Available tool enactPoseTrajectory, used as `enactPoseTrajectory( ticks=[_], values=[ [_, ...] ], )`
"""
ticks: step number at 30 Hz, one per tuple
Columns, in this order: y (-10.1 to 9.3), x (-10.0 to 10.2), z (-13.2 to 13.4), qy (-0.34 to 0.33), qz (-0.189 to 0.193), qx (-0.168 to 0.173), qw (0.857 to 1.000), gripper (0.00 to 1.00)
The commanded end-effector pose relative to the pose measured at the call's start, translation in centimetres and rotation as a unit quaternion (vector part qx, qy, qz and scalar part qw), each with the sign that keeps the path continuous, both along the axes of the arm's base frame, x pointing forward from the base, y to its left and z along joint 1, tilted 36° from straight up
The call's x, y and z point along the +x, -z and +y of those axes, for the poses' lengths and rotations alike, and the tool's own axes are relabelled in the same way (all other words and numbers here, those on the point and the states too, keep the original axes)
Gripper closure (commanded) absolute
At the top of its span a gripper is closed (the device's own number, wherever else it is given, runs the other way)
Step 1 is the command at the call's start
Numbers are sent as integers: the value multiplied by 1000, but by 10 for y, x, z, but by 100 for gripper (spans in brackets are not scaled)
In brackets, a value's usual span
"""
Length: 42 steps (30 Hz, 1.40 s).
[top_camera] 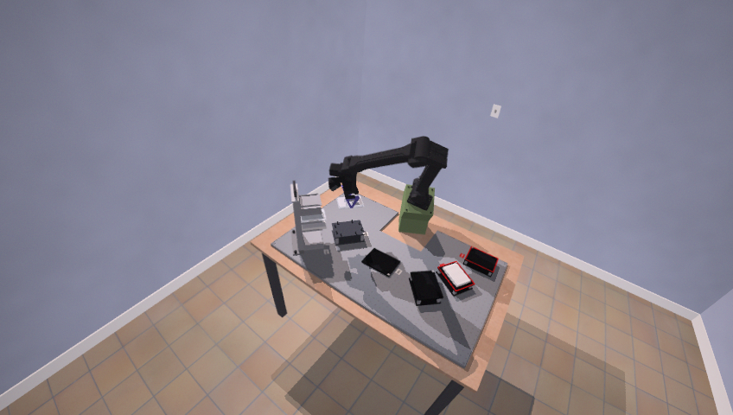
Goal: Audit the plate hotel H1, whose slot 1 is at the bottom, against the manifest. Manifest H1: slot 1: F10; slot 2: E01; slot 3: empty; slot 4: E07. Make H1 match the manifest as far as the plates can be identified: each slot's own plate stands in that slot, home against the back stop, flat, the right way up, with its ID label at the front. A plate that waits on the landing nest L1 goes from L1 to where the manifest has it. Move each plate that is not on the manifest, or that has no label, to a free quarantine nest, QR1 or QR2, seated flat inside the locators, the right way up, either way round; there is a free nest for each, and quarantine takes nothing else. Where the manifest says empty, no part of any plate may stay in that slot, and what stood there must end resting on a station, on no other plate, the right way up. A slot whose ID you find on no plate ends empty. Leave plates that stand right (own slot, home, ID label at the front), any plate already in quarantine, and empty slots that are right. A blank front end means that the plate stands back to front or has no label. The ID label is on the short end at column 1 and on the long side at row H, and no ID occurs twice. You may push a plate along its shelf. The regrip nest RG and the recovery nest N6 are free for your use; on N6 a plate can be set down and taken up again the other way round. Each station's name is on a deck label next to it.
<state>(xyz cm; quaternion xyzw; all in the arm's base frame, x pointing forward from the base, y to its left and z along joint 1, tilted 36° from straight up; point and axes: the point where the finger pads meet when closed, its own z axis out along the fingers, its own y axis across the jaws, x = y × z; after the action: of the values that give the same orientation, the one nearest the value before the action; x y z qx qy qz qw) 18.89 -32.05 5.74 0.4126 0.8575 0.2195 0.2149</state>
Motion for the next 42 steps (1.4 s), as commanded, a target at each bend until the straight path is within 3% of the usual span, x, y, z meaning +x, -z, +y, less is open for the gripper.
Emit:
enactPoseTrajectory(
  ticks=[1, 2, 4, 5, 21, 36, 38, 39, 42],
  values=[
    [-29, -4, -28, 5, -11, -42, 999, 14],
    [-28, 8, -16, -18, -13, -43, 999, 14],
    [-28, 8, -16, -18, -13, -43, 999, 14],
    [-18, 7, -1, -25, -12, -35, 999, 14],
    [-41, 30, 34, -119, -34, -95, 988, 14],
    [-66, 54, 70, -218, -55, -161, 961, 14],
    [-66, 54, 70, -218, -55, -161, 961, 14],
    [-76, 60, 64, -224, -60, -178, 956, 14],
    [-73, 61, 79, -241, -61, -178, 952, 14]
  ],
)
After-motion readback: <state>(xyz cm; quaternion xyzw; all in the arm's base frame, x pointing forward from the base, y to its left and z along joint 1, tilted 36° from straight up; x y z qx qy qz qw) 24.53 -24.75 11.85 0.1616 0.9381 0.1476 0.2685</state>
